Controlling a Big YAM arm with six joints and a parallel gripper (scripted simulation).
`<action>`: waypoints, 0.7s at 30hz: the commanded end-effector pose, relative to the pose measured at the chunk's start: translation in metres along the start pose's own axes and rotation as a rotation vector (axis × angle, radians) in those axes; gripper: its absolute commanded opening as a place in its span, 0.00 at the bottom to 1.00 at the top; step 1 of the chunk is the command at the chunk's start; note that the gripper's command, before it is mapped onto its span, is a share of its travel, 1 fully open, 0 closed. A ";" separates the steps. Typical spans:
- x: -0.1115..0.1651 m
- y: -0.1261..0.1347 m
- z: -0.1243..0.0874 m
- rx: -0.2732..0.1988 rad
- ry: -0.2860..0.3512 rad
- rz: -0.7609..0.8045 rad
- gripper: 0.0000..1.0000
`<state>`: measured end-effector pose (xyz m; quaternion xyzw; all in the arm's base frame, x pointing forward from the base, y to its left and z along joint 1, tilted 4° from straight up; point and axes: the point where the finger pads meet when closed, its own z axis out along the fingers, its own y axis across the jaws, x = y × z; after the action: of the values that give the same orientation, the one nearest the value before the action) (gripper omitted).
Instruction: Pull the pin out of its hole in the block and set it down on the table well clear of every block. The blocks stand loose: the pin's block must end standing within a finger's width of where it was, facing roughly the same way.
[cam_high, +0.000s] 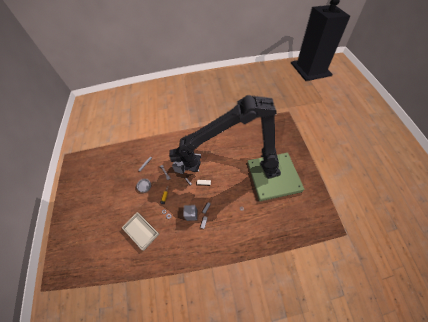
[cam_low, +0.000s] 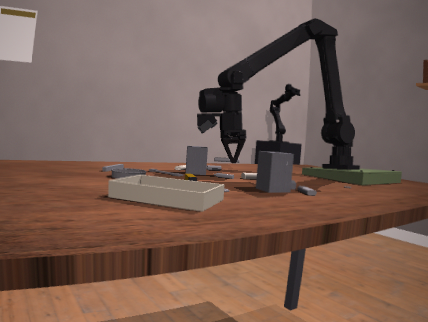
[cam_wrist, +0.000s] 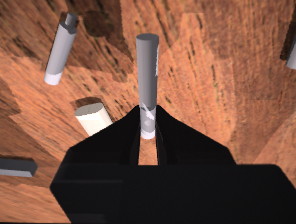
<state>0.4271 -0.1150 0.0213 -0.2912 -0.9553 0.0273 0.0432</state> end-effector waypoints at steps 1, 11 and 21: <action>-0.005 0.005 -0.021 -0.016 -0.039 0.005 0.00; -0.001 0.005 -0.019 -0.016 -0.031 0.004 0.00; 0.000 0.005 -0.019 -0.016 -0.030 0.004 0.00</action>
<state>0.4272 -0.1141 0.0231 -0.2908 -0.9555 0.0258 0.0423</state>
